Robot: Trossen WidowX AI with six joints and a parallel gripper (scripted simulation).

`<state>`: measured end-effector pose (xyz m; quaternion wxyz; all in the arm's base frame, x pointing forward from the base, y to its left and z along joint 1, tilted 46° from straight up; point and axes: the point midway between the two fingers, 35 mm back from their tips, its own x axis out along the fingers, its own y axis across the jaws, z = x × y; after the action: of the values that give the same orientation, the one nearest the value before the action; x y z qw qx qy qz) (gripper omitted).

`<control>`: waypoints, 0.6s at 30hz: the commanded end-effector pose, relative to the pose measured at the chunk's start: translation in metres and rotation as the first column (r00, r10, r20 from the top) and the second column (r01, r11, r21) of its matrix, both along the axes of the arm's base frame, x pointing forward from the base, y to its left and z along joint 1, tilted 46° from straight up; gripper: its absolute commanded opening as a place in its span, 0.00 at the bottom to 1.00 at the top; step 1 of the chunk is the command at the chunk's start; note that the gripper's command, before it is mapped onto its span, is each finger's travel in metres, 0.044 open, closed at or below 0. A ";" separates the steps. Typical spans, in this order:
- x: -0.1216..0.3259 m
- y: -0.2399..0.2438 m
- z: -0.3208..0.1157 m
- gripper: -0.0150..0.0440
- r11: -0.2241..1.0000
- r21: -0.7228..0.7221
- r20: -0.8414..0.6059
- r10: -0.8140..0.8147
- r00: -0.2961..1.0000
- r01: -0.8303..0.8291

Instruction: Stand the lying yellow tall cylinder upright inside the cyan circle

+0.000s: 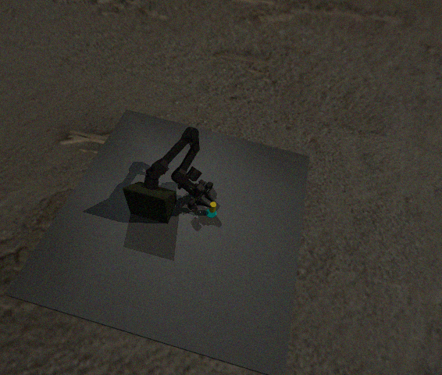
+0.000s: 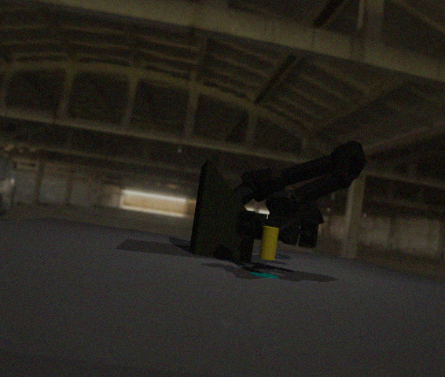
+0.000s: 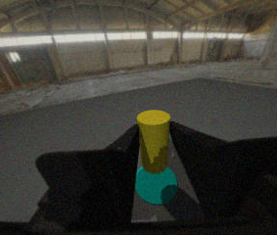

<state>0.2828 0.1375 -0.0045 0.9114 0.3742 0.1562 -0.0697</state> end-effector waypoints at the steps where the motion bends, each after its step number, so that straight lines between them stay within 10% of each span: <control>1: -0.002 0.007 -0.008 0.43 1.000 0.004 0.005 -0.002 1.000 0.002; 18: -0.008 0.023 -0.022 0.43 1.000 -0.002 -0.001 0.003 1.000 -0.003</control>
<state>0.2745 0.1589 -0.0250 0.9122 0.3723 0.1574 -0.0671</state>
